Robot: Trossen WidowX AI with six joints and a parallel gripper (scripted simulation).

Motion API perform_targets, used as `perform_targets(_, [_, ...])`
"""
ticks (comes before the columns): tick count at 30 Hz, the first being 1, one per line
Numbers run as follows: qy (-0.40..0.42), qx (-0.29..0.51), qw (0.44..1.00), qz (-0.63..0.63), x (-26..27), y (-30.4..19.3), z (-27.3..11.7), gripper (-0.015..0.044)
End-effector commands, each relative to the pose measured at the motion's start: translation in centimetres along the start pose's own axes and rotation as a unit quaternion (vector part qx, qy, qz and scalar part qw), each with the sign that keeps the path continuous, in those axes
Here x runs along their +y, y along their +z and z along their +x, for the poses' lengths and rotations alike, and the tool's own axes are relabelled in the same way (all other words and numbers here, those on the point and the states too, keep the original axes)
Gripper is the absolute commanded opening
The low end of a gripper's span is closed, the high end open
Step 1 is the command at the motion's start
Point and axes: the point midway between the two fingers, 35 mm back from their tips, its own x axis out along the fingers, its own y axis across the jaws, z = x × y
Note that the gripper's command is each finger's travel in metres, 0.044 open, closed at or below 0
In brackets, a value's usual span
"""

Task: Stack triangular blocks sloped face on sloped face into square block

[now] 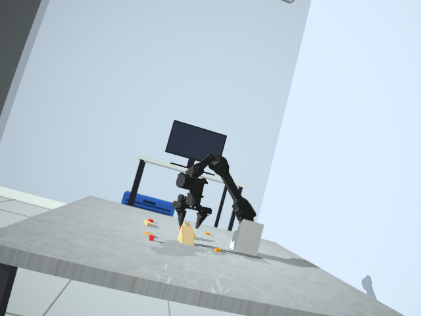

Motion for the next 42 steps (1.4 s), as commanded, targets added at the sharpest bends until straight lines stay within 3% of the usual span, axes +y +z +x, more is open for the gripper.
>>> perform_targets(1, [0.010, 0.047, 0.979, -0.199, -0.4, 1.0, -0.2, 0.0440])
perform_targets(10, [0.084, 0.101, 0.829, -0.543, -1.1, 2.8, -0.6, 0.0440])
perform_targets(23, [0.182, 0.092, 0.620, -0.758, -1.7, 4.5, -1.2, 0.0440])
perform_targets(42, [0.286, -0.035, 0.216, -0.933, -2.6, 6.9, -2.2, 0.0440])
